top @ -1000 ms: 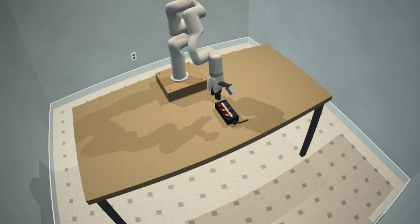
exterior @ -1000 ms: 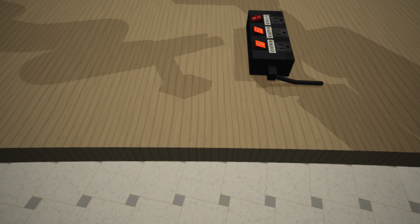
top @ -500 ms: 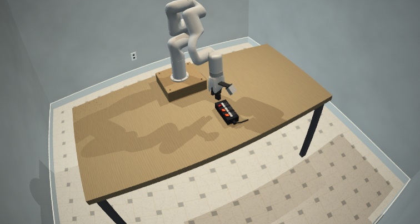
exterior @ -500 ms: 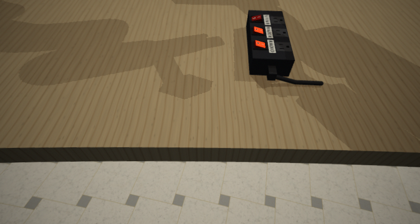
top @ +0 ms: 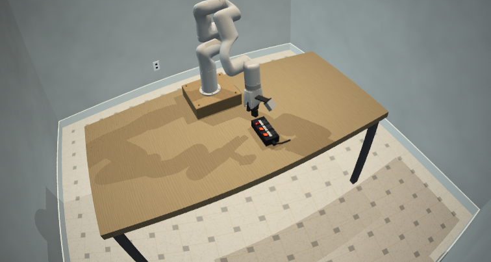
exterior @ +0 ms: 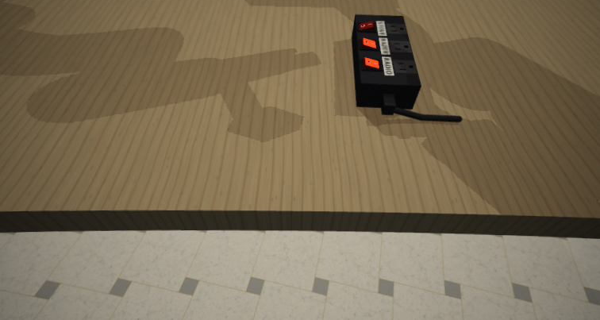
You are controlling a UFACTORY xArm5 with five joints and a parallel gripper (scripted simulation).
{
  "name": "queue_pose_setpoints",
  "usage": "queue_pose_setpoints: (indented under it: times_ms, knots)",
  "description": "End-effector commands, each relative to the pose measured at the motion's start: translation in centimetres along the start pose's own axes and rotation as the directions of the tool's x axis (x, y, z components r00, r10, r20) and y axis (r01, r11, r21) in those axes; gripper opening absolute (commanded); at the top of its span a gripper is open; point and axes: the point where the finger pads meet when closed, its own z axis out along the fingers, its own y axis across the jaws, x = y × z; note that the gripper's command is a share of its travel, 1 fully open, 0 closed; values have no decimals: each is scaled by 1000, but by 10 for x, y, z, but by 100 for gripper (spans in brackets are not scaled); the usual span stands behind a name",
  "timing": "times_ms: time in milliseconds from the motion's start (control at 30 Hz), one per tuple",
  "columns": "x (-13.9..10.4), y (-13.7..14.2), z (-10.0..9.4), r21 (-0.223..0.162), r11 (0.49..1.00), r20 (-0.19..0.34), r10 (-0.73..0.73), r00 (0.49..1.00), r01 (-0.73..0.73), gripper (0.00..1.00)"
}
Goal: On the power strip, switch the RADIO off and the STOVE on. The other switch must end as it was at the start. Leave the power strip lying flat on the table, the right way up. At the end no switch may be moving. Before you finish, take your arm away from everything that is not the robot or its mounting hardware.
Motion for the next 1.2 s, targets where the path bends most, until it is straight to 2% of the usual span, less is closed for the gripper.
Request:
queue_pose_setpoints:
  times_ms: [0,233,1167]
  knots:
    - [1,0,-1,0,1000,-3,0,1000,0,0]
    - [8,0,-27,0,1000,-4,0,1000,0,0]
    - [8,0,-27,0,1000,-4,0,1000,0,0]
